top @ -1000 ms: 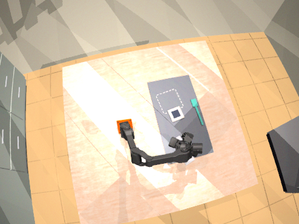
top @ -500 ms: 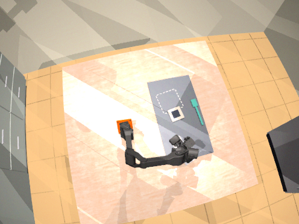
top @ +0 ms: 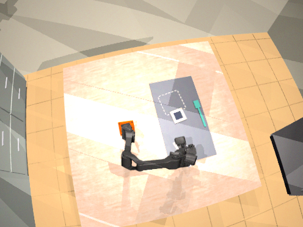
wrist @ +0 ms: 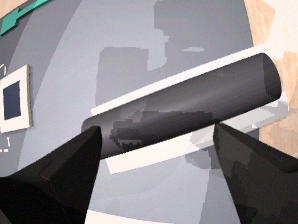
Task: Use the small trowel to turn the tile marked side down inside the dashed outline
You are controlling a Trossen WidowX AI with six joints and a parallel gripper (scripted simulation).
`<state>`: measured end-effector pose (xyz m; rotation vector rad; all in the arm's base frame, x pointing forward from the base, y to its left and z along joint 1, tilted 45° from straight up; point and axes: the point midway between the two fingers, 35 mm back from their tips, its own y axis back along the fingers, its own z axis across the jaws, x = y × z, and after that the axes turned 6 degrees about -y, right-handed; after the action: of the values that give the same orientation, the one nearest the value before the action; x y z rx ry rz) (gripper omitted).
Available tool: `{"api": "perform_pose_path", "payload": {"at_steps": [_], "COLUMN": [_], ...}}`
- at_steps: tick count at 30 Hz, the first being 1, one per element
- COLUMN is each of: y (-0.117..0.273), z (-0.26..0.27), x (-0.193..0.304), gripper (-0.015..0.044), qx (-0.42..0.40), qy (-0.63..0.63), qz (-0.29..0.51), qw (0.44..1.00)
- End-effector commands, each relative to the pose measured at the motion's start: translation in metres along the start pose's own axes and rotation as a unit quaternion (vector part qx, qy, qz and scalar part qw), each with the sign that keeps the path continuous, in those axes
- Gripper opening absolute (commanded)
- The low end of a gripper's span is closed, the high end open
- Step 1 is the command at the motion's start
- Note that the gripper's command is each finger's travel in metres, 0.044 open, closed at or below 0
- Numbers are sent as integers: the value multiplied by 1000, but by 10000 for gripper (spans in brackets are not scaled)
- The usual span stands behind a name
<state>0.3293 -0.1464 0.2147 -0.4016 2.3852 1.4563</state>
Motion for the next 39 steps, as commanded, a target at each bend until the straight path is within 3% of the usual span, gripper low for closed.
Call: {"api": "perform_pose_path", "payload": {"at_steps": [1, 15, 31, 39], "y": [-2, -3, 0, 0], "z": [0, -1, -1, -1], "x": [4, 13, 24, 25], "gripper": [300, 300, 300, 300], "qx": [-9, -50, -117, -124], "qy": [-67, -290, -514, -532], "qz": [-16, -72, -121, -125], "qw": [998, 953, 841, 829]}}
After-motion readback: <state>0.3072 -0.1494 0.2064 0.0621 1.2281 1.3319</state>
